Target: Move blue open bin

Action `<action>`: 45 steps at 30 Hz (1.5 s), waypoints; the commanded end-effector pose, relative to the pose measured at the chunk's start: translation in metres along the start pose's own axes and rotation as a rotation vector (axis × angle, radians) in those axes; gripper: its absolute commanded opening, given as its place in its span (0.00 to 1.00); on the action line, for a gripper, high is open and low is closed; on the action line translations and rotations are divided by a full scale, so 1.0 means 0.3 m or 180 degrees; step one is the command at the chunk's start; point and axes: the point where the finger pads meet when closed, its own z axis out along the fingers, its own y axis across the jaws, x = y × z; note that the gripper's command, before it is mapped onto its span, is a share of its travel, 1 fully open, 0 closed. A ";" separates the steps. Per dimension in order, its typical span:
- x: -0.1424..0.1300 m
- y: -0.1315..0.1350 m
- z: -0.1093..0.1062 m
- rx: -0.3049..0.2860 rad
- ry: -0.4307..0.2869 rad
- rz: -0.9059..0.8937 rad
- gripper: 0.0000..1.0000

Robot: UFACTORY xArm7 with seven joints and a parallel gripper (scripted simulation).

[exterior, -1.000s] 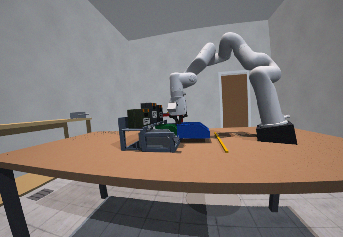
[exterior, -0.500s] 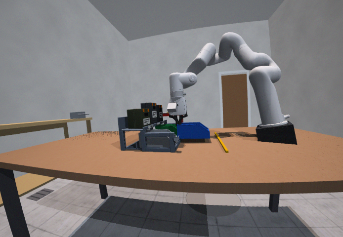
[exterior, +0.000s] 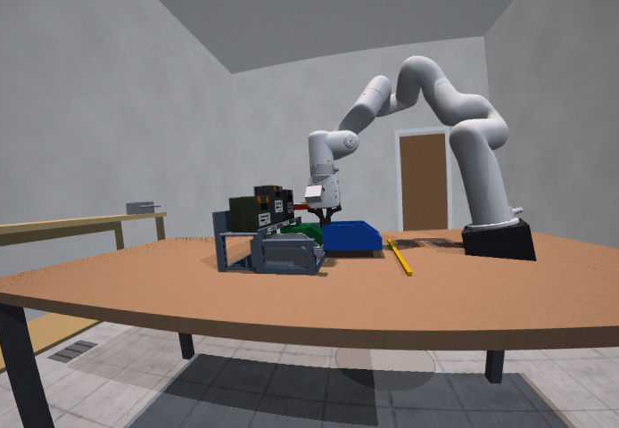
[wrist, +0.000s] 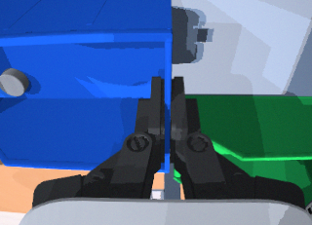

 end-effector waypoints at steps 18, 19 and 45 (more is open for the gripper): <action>0.001 -0.048 -0.004 -0.0013 0.0002 -0.0001 0.00; 0.001 -0.048 -0.004 -0.0013 0.0002 -0.0001 0.00; 0.001 -0.046 0.049 -0.0013 0.0002 -0.0001 0.00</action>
